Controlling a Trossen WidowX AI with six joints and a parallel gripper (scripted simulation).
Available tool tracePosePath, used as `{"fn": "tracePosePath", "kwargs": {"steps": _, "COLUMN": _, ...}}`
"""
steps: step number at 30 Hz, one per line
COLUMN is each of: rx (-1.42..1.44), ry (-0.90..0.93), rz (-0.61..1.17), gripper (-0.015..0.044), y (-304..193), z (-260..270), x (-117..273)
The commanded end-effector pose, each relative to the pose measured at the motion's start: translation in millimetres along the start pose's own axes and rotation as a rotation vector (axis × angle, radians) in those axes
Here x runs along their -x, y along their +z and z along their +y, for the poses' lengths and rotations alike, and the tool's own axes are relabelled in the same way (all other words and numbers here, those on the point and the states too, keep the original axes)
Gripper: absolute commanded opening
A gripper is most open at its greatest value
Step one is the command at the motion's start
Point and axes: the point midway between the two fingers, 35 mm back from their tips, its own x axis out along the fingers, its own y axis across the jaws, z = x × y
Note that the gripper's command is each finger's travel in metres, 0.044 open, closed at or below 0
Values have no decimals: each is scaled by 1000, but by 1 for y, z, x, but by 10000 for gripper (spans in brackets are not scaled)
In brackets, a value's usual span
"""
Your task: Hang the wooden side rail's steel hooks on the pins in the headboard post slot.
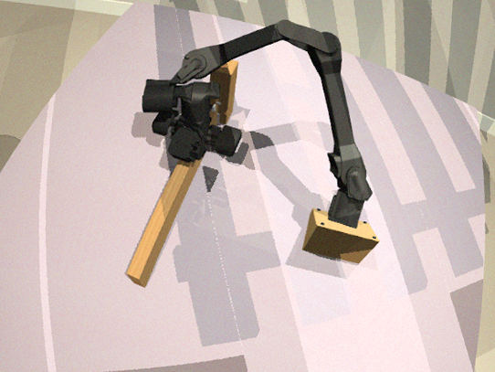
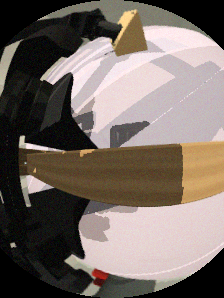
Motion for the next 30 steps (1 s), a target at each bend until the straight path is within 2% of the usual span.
{"fn": "tracePosePath", "kwargs": {"steps": 1, "rx": 1, "ry": -15, "rz": -3, "gripper": 0, "y": -1, "z": -3, "x": 5}}
{"fn": "tracePosePath", "kwargs": {"steps": 30, "rx": 1, "ry": -15, "rz": -2, "gripper": 0, "y": -4, "z": -2, "x": 4}}
